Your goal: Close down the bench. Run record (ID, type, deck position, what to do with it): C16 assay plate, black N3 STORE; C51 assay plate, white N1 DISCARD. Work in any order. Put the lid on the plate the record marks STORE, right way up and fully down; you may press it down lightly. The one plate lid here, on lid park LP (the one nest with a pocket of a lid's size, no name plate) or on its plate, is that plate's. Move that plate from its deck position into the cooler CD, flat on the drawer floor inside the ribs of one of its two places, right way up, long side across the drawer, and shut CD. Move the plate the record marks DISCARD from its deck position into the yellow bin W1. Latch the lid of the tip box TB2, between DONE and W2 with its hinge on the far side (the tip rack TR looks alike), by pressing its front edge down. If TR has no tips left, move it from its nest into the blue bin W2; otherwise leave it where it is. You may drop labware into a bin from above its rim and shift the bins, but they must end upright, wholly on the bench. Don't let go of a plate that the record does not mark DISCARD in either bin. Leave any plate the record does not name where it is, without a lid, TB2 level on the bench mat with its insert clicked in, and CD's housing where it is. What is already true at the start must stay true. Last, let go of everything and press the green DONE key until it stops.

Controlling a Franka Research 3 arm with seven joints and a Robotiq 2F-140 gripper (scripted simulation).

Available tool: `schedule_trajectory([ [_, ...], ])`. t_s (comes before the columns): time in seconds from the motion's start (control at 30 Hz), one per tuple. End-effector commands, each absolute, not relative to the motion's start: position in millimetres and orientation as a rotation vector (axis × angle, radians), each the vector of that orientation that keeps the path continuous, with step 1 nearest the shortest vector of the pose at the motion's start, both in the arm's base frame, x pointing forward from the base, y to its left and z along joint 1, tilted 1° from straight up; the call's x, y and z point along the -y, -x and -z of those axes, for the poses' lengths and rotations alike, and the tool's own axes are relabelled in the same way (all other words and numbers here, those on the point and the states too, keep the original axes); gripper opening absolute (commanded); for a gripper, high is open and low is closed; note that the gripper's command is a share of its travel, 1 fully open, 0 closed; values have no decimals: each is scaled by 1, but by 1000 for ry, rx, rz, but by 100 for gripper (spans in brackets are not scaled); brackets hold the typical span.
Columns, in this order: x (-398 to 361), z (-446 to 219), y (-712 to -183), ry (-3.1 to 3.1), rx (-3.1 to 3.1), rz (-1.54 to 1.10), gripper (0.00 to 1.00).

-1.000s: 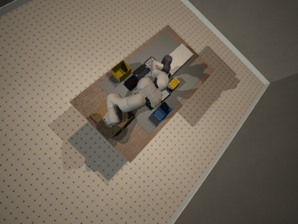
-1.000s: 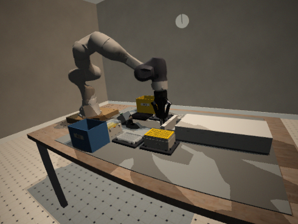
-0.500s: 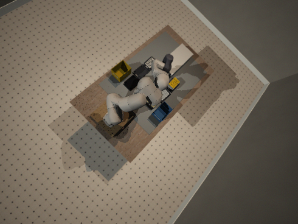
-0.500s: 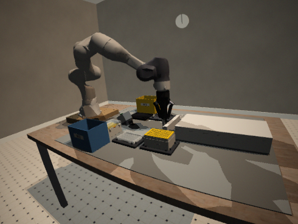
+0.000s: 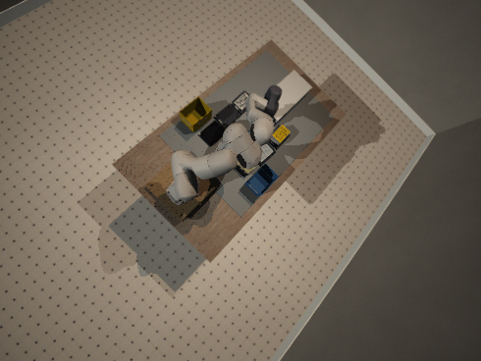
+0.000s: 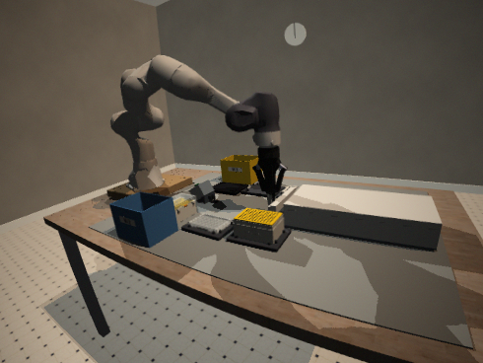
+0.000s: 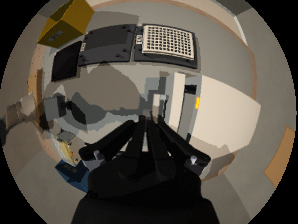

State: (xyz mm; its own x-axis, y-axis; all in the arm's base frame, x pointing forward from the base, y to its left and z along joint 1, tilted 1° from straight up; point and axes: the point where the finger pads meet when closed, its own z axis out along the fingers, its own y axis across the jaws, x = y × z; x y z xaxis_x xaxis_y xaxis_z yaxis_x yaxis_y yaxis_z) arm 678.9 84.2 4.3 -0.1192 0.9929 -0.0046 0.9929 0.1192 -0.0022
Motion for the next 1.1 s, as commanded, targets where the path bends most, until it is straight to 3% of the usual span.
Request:
schedule_trajectory([
  [0.0,-84,-3,-681,-2070,-2360,15,0],
  [1.07,-87,-3,-709,-2070,-2360,15,0],
])
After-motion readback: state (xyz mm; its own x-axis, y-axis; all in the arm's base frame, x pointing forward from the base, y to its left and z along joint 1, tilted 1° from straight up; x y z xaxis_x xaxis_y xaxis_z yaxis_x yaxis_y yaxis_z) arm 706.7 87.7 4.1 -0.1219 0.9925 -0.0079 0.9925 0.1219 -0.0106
